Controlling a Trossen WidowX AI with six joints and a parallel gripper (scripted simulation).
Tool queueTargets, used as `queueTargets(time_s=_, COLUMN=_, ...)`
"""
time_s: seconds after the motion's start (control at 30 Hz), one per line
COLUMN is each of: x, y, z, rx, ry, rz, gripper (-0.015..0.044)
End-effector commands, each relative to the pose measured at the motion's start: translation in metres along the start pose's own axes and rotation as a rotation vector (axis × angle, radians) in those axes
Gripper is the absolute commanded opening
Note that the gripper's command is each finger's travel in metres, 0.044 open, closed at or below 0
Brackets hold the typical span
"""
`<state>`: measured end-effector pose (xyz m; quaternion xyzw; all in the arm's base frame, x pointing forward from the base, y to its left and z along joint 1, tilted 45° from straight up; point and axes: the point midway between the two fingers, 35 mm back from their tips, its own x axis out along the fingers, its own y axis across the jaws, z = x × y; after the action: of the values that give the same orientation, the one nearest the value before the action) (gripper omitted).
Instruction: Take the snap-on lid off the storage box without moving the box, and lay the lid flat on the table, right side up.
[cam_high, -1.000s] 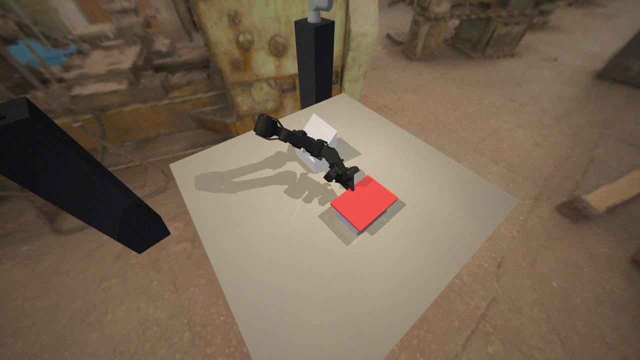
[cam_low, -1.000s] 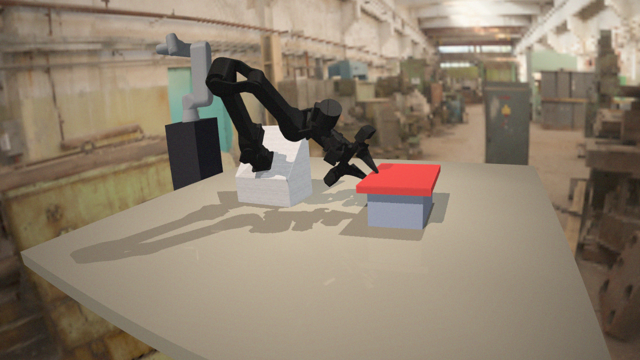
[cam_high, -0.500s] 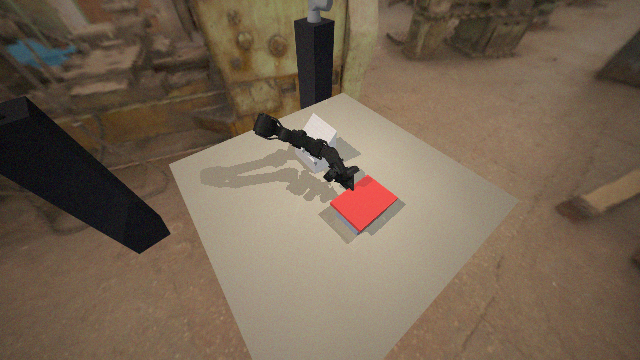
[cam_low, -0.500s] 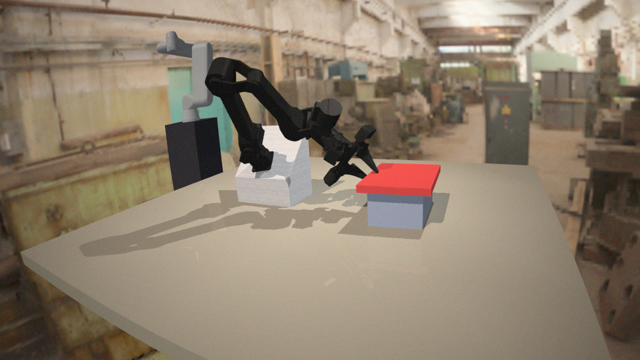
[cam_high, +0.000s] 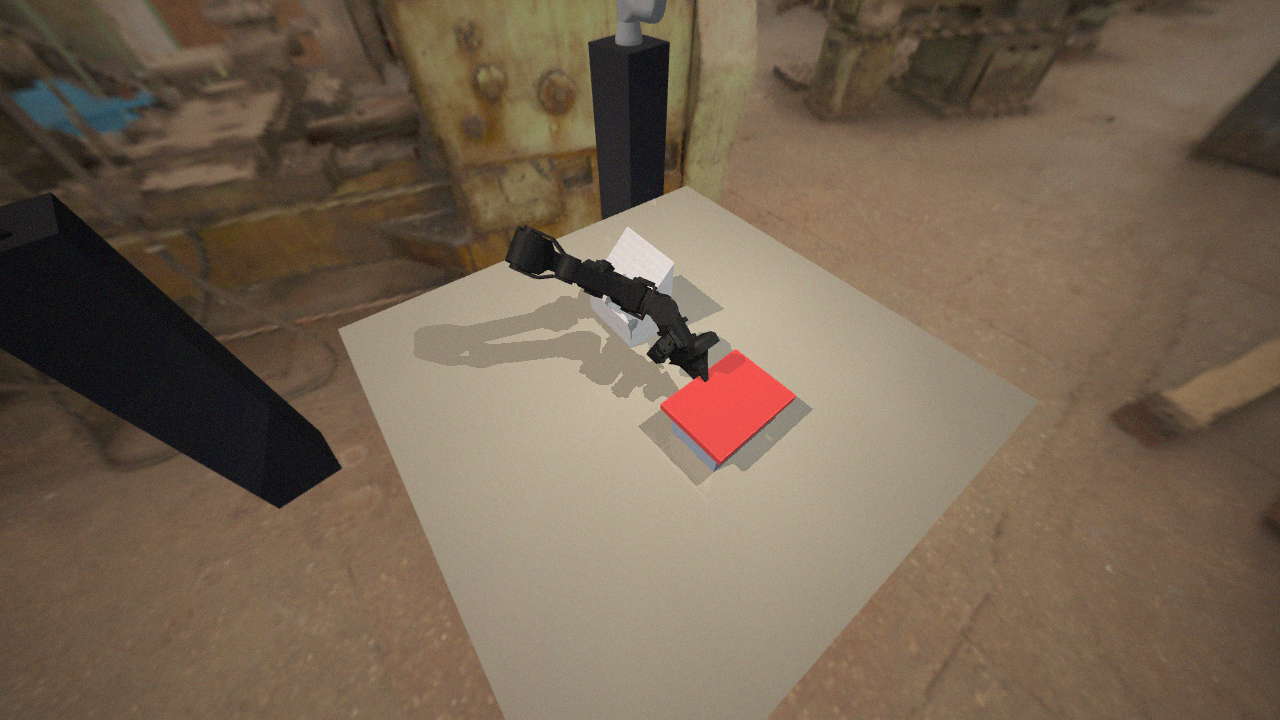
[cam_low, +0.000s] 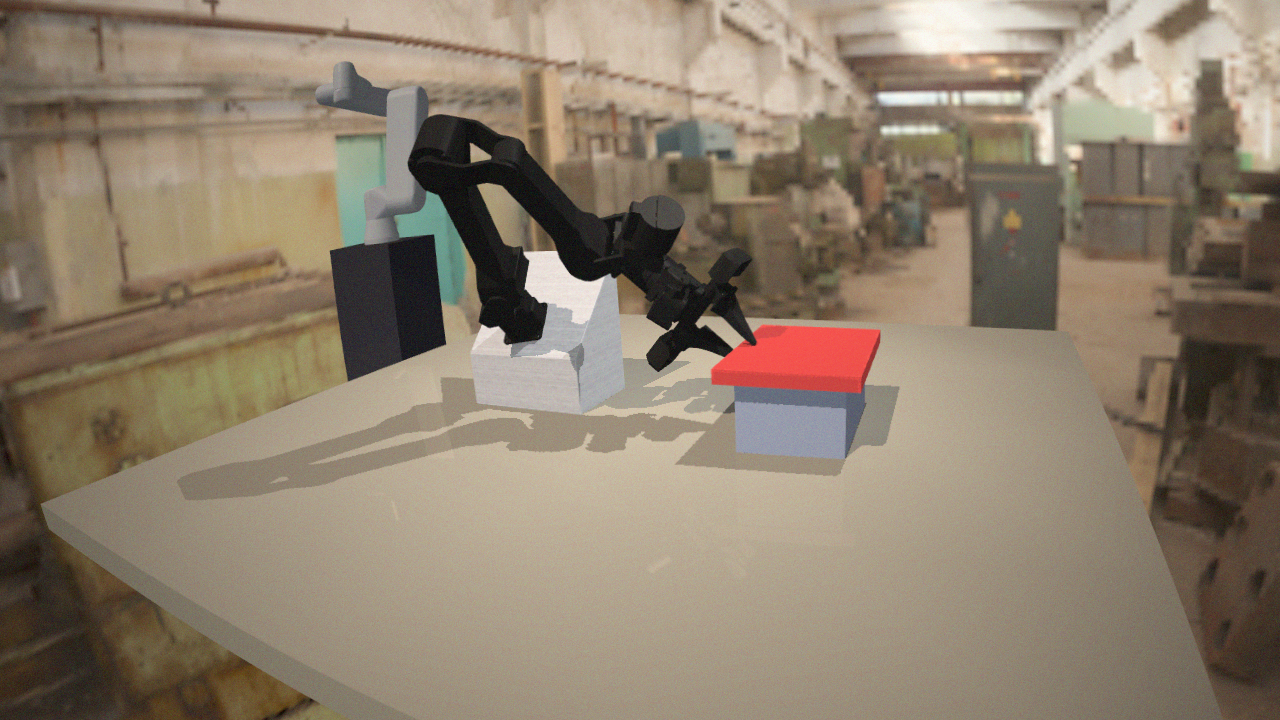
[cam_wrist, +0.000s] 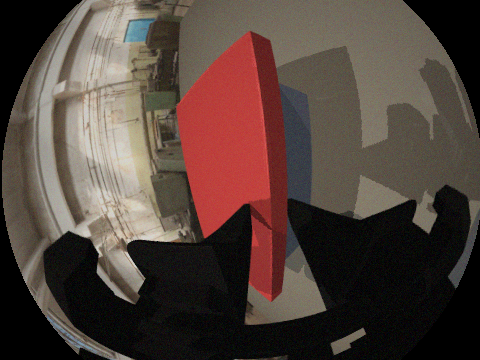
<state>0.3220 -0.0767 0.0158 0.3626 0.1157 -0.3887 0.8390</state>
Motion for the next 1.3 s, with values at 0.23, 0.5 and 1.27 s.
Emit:
queueTargets(time_s=0.23, x=-0.0034, y=0.0036, z=-0.0003, rx=0.002, ry=-0.001, rz=0.007, gripper=0.0000)
queueTargets(time_s=0.5, x=-0.0047, y=0.0046, z=-0.0003, rx=0.002, ry=-0.001, rz=0.007, gripper=0.0000)
queueTargets(time_s=1.27, x=-0.0078, y=0.0080, z=-0.0006, rx=0.002, ry=0.000, rz=0.007, gripper=0.0000)
